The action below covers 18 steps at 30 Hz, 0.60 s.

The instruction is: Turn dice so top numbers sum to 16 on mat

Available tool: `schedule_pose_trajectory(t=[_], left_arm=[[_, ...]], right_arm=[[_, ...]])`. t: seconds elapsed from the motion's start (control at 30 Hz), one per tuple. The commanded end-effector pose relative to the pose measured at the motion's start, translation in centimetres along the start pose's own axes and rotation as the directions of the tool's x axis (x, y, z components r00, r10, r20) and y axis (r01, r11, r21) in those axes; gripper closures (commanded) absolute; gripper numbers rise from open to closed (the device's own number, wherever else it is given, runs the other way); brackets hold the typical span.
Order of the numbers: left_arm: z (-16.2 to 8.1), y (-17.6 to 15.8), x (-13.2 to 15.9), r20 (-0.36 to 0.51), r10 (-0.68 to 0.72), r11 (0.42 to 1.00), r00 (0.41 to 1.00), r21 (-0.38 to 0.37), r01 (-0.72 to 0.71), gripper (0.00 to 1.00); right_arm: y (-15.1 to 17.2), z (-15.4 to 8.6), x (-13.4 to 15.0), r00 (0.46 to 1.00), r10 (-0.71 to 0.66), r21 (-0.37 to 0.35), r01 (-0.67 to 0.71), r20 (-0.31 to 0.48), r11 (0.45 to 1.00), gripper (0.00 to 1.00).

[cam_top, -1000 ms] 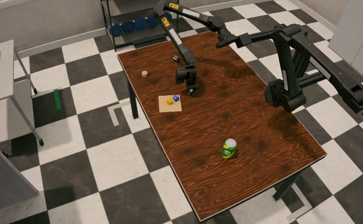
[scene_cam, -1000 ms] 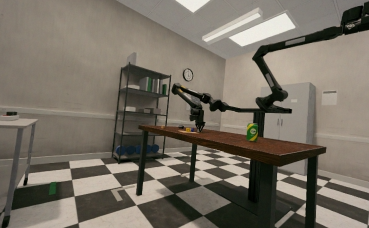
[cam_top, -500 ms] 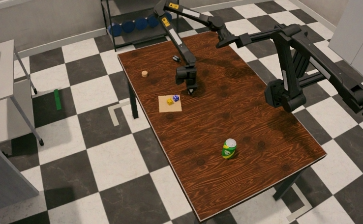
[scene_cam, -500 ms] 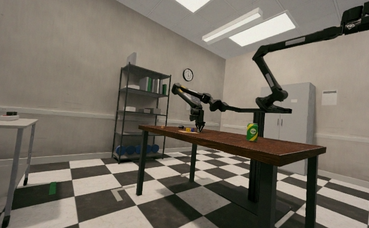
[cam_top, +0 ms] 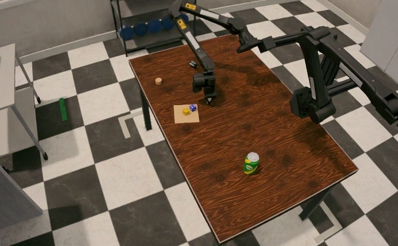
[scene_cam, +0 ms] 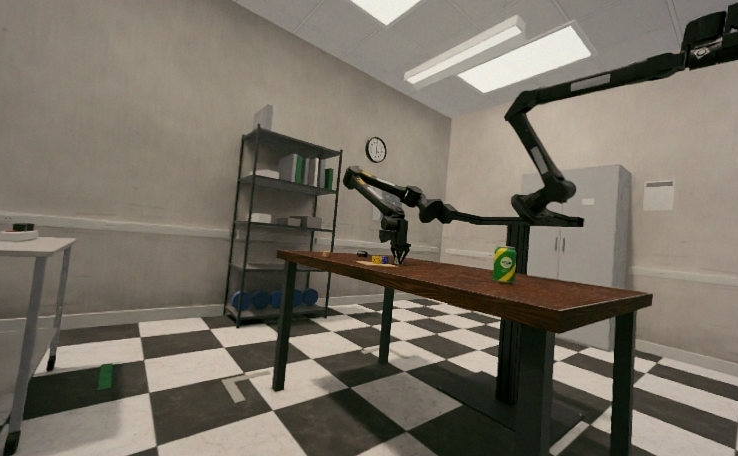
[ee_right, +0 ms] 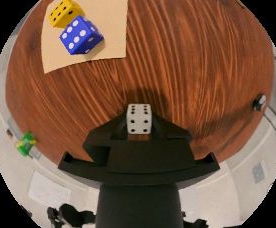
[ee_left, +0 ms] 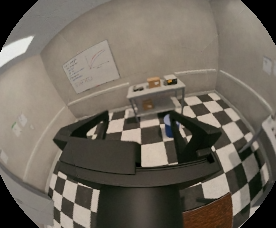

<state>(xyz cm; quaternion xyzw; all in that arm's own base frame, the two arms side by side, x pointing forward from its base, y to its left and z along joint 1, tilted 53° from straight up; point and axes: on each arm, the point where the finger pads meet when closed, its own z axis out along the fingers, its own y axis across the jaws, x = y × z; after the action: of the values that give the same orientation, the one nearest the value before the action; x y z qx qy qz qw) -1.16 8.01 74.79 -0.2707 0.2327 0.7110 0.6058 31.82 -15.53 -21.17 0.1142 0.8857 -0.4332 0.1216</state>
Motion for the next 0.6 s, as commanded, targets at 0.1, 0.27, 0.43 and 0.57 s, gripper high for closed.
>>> schedule_pose_trajectory(t=[0.1, 0.27, 0.43, 0.57], left_arm=[[-0.3, 0.1, -3.7, 0.068, 0.003, 1.000, 0.998, -0.007, -0.003, 0.00], [-0.3, 0.1, -3.7, 0.068, 0.003, 1.000, 0.998, -0.007, -0.003, 0.00], [-0.3, 0.1, -3.7, 0.068, 0.003, 1.000, 0.998, -0.007, -0.003, 0.00], [-0.3, 0.1, -3.7, 0.068, 0.003, 1.000, 0.998, -0.007, -0.003, 0.00]], right_arm=[[0.2, -0.3, -0.1, 1.000, -0.007, -0.004, 0.007, 0.005, 1.000, 0.74], [0.0, -2.6, 0.1, 1.000, -0.012, -0.004, 0.012, 0.011, 1.000, 0.74], [0.1, -6.1, -0.2, 1.000, -0.006, -0.004, 0.006, 0.016, 1.000, 0.74], [0.4, -7.6, -1.1, 1.000, 0.009, -0.008, -0.009, 0.026, 1.000, 0.74]])
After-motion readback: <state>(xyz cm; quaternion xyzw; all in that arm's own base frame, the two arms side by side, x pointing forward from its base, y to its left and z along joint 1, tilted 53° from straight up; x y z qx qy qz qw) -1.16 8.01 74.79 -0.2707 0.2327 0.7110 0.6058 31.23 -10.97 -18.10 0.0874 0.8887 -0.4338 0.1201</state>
